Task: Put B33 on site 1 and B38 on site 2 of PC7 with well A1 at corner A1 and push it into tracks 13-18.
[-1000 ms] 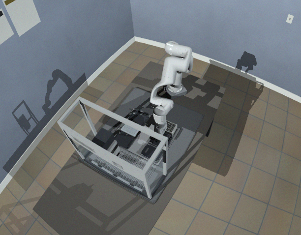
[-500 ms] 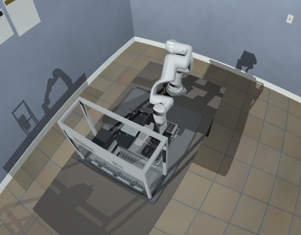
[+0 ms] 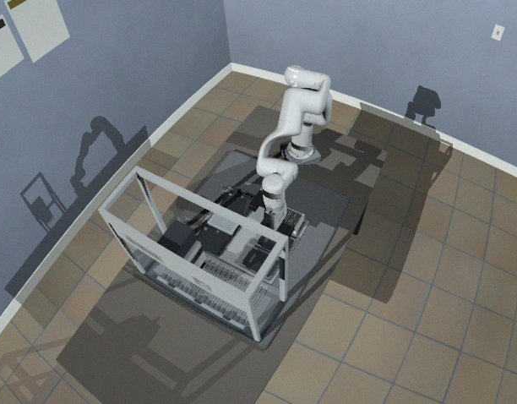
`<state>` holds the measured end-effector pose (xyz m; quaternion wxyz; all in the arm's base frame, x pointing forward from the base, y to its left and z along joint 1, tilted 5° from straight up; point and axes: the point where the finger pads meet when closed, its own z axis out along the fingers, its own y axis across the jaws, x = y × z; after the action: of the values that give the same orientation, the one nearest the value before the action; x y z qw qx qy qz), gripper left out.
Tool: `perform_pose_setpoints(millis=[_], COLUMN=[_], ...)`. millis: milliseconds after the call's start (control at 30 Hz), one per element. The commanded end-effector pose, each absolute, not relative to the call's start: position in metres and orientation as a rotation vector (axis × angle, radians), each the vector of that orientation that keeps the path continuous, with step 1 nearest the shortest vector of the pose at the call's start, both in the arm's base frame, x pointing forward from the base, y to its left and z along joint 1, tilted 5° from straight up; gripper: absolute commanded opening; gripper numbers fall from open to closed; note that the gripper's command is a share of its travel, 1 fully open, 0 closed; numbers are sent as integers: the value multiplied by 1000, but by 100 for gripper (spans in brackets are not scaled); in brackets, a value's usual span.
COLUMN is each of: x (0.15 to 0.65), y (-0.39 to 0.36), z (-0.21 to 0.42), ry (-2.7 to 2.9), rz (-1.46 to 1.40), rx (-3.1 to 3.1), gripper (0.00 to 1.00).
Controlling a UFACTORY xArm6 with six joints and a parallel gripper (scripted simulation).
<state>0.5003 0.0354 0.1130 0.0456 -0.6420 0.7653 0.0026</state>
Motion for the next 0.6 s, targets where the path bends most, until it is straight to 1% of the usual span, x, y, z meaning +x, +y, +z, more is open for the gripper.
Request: perform_pose_setpoints(millis=[0,267,567], x=[501,500,500], y=[35,34,34], z=[120,133,133], ry=[2334,2334,2334], rz=[4,4,4], rx=[-1958,-1958,-1958], gripper=[0,0,0])
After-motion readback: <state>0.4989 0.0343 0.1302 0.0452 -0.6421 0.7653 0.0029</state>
